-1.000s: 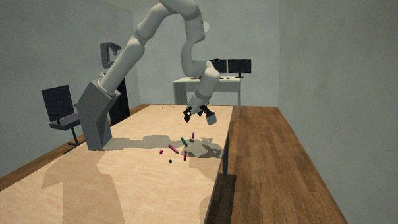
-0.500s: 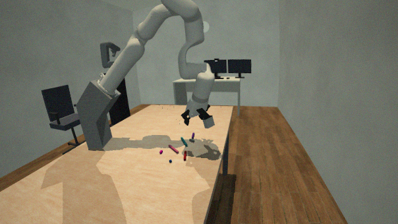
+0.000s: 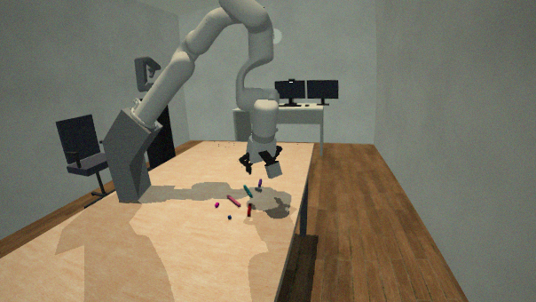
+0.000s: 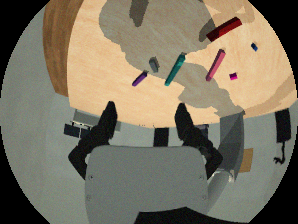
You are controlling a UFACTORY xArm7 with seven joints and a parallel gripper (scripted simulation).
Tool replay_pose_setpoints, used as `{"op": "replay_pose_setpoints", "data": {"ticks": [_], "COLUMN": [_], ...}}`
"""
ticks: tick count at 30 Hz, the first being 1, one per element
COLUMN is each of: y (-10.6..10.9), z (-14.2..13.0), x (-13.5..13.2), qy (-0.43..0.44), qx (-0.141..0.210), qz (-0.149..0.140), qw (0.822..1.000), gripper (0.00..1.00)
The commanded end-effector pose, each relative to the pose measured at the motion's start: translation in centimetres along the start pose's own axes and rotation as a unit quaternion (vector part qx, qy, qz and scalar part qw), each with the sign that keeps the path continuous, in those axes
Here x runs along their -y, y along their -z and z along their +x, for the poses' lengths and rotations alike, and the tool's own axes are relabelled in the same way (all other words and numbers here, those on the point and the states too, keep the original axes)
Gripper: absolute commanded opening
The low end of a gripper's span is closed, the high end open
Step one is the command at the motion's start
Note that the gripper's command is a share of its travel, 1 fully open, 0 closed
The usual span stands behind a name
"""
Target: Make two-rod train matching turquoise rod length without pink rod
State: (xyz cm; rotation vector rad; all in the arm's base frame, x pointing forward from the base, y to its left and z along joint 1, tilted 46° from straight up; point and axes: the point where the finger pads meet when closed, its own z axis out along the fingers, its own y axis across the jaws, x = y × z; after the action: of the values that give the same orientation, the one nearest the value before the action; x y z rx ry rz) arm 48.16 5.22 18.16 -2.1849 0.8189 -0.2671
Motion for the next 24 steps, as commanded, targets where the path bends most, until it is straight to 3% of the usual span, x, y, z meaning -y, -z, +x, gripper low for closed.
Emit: {"op": "replay_pose_setpoints", "data": {"ticks": [1,17,19,24], "y": [-0.1,-0.2,-0.2,-0.2], "z": [0.3,1.0,2.3,2.3], "x": [0.0,-0.6,-2.0,-2.0], "qy": [-0.008,-0.032,-0.079,-0.079], "qx": [-0.007,-0.023,-0.055,-0.055], "qz": [0.011,0.021,0.038,0.038], "qw": [1.0,0.999,0.995,0.995], "gripper": [1.0,1.0,1.0,1.0]}}
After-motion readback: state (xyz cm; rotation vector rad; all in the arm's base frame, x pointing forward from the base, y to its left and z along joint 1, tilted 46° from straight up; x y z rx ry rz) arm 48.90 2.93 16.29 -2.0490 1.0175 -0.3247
